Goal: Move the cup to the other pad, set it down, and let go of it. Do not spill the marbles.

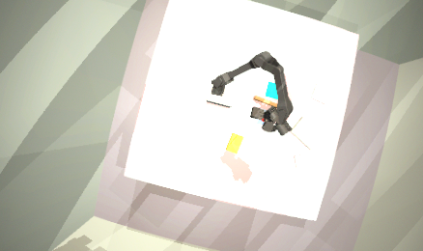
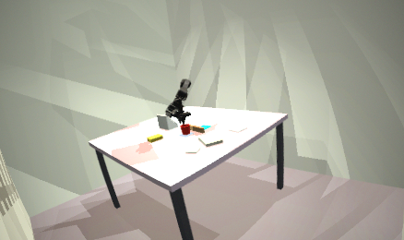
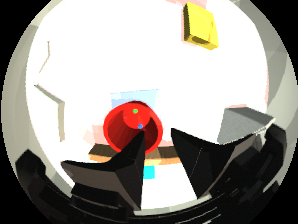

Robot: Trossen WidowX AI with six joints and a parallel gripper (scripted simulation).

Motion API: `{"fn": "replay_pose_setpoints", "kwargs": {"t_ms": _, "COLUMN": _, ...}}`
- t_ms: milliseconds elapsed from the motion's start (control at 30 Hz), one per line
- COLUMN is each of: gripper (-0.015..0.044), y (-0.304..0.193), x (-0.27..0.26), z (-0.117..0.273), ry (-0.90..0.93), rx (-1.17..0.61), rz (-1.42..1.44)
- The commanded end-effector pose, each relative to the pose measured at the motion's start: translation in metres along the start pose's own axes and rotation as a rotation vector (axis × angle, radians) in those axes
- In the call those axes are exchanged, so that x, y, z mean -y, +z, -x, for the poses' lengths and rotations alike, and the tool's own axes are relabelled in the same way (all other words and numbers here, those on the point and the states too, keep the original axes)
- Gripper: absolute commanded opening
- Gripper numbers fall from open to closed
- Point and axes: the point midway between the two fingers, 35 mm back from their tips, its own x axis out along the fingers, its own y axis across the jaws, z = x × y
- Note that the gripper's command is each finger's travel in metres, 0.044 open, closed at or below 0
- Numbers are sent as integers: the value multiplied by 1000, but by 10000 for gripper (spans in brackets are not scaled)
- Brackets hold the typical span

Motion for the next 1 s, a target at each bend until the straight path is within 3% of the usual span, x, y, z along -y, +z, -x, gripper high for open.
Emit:
{"fn": "replay_pose_setpoints", "kwargs": {"t_ms": 0, "gripper": 148, "y": -1, "x": 1, "z": -9, "ry": -2, "rx": -7, "rz": -4}}
{"fn": "replay_pose_setpoints", "kwargs": {"t_ms": 967, "gripper": 148, "y": -2, "x": 3, "z": -45, "ry": -2, "rx": -9, "rz": -3}}
